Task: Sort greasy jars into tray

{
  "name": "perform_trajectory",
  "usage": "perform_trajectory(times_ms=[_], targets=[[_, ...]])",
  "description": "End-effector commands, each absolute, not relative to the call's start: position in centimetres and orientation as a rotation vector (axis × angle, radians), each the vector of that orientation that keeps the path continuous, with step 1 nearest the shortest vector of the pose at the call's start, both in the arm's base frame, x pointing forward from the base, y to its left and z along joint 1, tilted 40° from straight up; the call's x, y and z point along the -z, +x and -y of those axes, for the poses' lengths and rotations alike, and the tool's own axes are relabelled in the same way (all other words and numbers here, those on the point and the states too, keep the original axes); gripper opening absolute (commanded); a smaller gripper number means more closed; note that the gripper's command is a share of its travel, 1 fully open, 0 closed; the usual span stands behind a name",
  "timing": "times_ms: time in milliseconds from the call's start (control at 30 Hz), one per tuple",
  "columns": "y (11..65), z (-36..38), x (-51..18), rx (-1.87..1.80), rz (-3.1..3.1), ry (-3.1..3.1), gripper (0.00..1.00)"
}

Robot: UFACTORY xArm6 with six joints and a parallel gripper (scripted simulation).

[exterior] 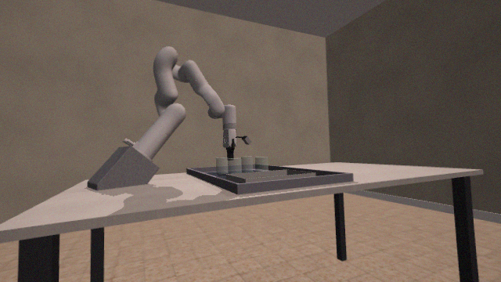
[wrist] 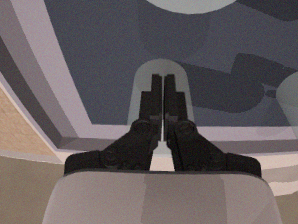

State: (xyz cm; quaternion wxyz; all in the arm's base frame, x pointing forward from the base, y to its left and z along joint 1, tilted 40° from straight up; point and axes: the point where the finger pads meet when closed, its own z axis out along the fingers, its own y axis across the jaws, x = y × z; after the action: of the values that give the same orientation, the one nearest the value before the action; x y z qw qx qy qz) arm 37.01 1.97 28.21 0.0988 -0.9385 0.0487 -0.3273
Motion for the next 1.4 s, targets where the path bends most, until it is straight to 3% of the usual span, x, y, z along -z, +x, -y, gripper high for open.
perform_trajectory(times_ms=[0, 1367], targets=[[37.02, -1.97, -28.34, 0.973, -0.144, -2.774, 0.00], [36.48, -2.00, -28.26, 0.973, -0.144, -2.774, 0.00]])
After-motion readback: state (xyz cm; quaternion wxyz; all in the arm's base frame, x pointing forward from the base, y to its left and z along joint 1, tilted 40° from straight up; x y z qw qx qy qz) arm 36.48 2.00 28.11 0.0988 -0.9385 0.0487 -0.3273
